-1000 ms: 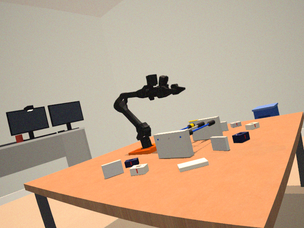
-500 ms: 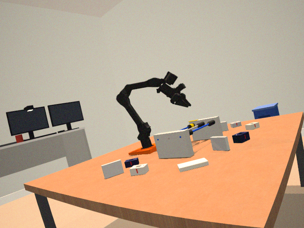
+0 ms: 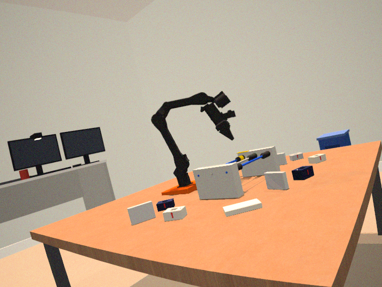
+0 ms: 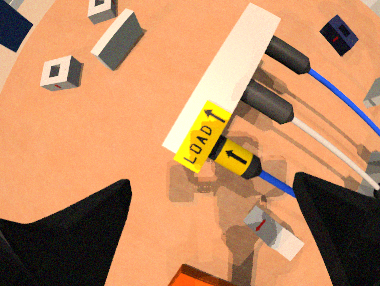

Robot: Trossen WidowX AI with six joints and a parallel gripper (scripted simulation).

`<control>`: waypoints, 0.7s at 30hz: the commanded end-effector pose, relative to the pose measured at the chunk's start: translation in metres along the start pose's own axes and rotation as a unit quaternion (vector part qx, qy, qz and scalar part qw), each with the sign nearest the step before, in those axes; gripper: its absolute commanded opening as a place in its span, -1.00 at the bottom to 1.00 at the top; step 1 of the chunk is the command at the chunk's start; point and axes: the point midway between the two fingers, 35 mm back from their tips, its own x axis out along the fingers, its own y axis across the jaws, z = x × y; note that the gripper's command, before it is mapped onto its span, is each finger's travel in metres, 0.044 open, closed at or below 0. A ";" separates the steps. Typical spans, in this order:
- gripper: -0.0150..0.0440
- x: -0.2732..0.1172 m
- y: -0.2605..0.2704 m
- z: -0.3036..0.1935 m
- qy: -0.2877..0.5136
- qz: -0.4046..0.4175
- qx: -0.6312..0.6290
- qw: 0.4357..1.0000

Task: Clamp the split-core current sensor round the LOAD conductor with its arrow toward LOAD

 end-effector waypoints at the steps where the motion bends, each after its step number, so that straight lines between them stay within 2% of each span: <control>1: 1.00 -0.002 0.002 0.002 0.000 0.004 -0.005 1.000; 12: 1.00 -0.001 0.000 0.000 0.003 0.002 0.000 1.000; 16: 1.00 0.015 -0.043 -0.036 0.068 -0.029 0.114 0.991; 21: 1.00 0.028 -0.090 -0.102 0.162 -0.065 0.287 0.942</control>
